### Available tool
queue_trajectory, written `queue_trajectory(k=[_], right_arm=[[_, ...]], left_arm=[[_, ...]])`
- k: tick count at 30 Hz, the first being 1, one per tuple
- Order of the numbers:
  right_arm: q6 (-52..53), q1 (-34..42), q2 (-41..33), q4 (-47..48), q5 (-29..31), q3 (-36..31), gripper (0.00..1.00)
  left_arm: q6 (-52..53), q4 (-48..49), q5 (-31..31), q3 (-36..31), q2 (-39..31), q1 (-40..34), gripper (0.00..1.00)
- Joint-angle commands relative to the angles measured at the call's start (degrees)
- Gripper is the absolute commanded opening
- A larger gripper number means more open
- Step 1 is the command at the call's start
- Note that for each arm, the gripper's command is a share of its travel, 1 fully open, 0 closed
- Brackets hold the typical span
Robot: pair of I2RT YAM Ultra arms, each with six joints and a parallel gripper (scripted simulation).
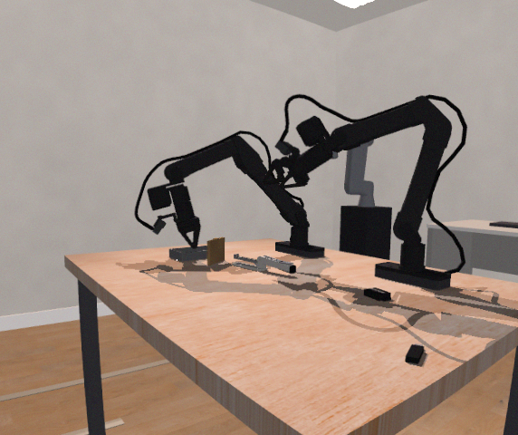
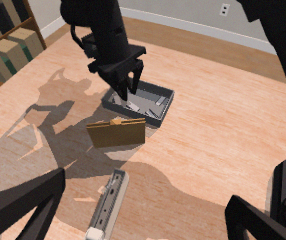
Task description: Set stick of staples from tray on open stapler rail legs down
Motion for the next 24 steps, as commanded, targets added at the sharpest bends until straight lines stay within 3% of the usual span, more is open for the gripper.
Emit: queue_trajectory(k=[1,24], right_arm=[[0.8,0.5,0.4,2.5,-0.6,-1.3,0.27],[0.8,0.4,0.3,7.7,-0.5,-6.2,0.27]], left_arm=[[-0.3,0.9,-0.3,0.5,-1.8,-0.3,1.00],[-0.3,0.9,-0.3,0.5,-1.8,-0.3,1.00]])
